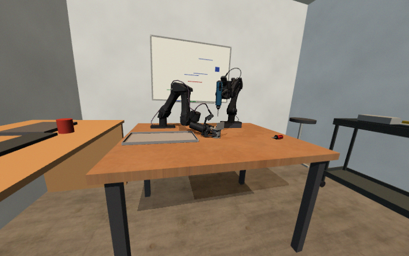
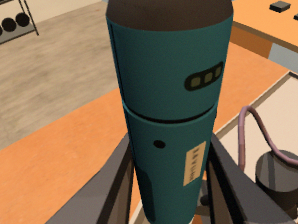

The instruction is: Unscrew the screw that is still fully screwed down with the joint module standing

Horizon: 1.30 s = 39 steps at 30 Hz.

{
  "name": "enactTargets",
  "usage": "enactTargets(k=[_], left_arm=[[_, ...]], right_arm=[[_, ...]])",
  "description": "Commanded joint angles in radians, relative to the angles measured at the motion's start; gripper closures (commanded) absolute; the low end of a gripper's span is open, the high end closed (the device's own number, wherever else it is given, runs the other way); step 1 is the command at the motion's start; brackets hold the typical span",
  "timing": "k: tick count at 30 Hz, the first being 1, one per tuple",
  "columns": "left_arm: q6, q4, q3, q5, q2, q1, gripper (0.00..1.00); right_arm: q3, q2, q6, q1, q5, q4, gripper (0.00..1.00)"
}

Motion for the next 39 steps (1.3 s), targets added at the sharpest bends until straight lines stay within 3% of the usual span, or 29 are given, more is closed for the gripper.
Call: enactTargets(k=[1, 21, 39], left_arm=[[-0.006, 0.132, 0.009, 0.004, -0.010, 0.001, 0.58], [-0.007, 0.205, -0.043, 0.001, 0.020, -0.003, 0.58], [-0.007, 0.223, -0.014, -0.002, 0.032, -0.006, 0.58]], right_arm=[[-0.017, 0.011, 0.006, 0.005, -0.004, -0.020, 0.41], [-0.017, 0.011, 0.006, 0.005, -0.004, -0.020, 0.41], [-0.017, 0.011, 0.006, 0.005, -0.004, -0.020, 0.41]])
